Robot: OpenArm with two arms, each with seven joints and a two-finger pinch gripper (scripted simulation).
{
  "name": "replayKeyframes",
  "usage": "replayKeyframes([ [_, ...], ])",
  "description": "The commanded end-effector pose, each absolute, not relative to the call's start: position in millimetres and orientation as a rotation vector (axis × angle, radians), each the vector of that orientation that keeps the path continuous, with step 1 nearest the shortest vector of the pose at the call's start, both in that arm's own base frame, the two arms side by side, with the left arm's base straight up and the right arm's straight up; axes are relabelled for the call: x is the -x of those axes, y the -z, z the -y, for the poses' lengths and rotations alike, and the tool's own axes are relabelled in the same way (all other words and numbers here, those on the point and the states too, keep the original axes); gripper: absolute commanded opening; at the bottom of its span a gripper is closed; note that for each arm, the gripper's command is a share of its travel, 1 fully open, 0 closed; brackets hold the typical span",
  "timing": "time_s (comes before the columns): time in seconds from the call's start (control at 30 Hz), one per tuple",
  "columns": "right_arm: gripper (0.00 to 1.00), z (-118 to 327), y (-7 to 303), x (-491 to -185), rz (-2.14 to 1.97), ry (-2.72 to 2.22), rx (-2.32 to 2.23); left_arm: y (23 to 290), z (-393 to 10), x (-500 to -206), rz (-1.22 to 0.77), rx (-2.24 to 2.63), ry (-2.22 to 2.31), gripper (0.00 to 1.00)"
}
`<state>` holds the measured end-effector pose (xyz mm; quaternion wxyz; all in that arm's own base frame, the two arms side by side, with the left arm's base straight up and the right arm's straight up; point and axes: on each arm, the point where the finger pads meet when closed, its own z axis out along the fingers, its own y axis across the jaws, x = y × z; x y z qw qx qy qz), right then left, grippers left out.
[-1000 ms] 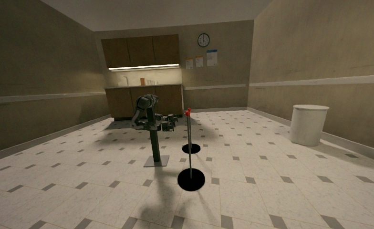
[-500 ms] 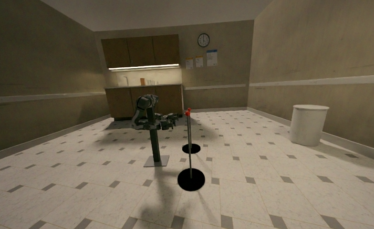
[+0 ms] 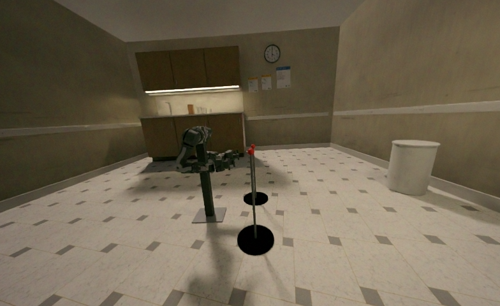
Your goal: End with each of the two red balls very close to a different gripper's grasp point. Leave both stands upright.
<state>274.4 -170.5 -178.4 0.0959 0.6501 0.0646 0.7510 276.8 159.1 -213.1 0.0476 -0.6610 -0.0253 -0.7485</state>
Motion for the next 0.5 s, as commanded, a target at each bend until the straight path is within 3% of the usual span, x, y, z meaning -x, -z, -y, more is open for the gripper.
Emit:
replayKeyframes([
  [0.0, 1.0, 172.9, 174.9, -274.4, -0.181, -2.228, -1.906, 207.9, -161.4, -277.4, 0.085, 1.989, 2.296, 1.0],
  [0.47, 1.0, 189.5, 155.0, -274.4, -0.146, -2.233, -1.803, 196.8, -172.9, -279.4, 0.108, 1.926, 2.308, 1.0],
])
